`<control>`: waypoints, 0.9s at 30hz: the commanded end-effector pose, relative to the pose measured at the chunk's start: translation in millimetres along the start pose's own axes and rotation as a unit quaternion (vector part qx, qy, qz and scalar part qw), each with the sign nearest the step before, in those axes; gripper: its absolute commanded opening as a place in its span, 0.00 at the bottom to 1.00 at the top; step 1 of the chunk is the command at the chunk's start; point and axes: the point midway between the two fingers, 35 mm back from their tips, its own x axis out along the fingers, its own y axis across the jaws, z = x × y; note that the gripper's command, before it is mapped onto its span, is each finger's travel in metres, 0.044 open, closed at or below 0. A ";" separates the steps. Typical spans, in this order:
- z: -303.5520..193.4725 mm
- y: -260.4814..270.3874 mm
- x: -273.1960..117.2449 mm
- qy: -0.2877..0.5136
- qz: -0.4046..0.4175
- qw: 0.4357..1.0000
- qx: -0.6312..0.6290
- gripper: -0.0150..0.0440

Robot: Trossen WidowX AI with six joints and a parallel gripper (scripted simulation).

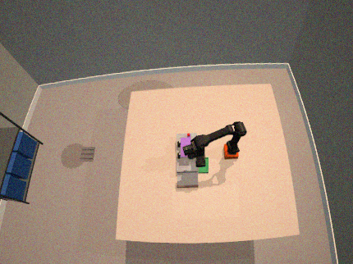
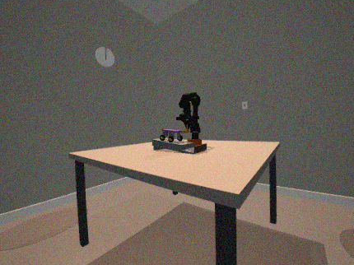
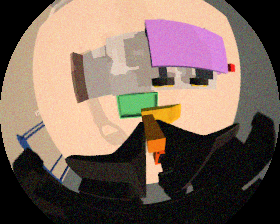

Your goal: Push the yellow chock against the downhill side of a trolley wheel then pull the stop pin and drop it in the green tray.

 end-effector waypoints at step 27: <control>21.7 64.1 4.1 -0.003 -0.048 0.999 0.001 0.25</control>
